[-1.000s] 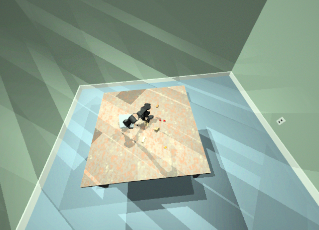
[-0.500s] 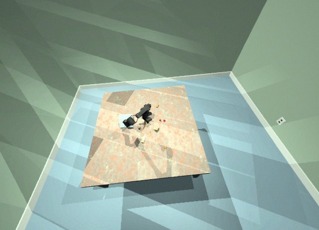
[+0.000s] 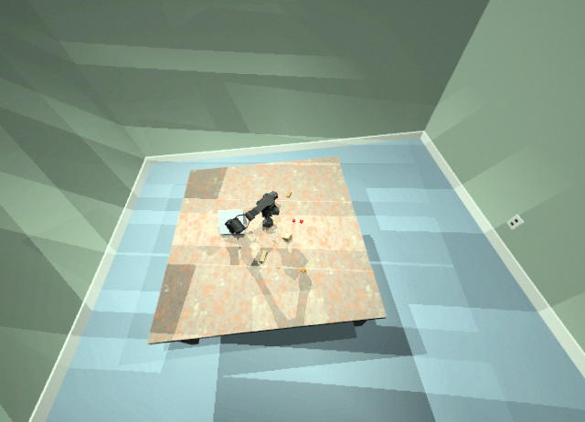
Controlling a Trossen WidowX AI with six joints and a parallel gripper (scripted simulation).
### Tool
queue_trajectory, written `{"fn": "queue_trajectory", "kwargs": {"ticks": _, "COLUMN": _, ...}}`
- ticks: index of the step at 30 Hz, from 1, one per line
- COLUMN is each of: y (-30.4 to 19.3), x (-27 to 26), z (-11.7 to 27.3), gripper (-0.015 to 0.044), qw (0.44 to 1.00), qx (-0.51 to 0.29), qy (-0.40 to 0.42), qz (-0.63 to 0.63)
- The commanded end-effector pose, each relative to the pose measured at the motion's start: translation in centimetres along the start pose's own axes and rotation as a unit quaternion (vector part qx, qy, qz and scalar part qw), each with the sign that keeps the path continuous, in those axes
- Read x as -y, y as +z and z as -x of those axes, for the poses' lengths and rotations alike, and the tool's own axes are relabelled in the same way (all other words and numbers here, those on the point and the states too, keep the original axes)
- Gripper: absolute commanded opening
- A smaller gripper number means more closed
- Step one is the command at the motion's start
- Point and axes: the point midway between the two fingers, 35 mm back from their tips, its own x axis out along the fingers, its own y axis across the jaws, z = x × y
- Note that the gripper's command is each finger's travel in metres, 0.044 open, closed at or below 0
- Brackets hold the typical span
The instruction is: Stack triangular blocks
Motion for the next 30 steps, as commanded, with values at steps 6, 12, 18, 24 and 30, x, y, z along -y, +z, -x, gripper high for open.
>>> {"fn": "queue_trajectory", "kwargs": {"ticks": 6, "y": 0.13, "x": 0.37, "z": 0.26, "gripper": 0.0000, "qw": 0.985, "qx": 0.007, "qy": 0.034, "qz": -0.170}}
{"fn": "queue_trajectory", "kwargs": {"ticks": 12, "y": 0.23, "x": 0.50, "z": 0.33, "gripper": 0.0000, "qw": 0.962, "qx": 0.006, "qy": 0.053, "qz": -0.268}}
{"fn": "queue_trajectory", "kwargs": {"ticks": 18, "y": 0.36, "x": 0.64, "z": 0.42, "gripper": 0.0000, "qw": 0.929, "qx": 0.002, "qy": 0.072, "qz": -0.363}}
{"fn": "queue_trajectory", "kwargs": {"ticks": 24, "y": 0.43, "x": 0.72, "z": 0.48, "gripper": 0.0000, "qw": 0.905, "qx": -0.001, "qy": 0.083, "qz": -0.416}}
{"fn": "queue_trajectory", "kwargs": {"ticks": 30, "y": 0.43, "x": 0.72, "z": 0.48, "gripper": 0.0000, "qw": 0.905, "qx": -0.001, "qy": 0.083, "qz": -0.416}}
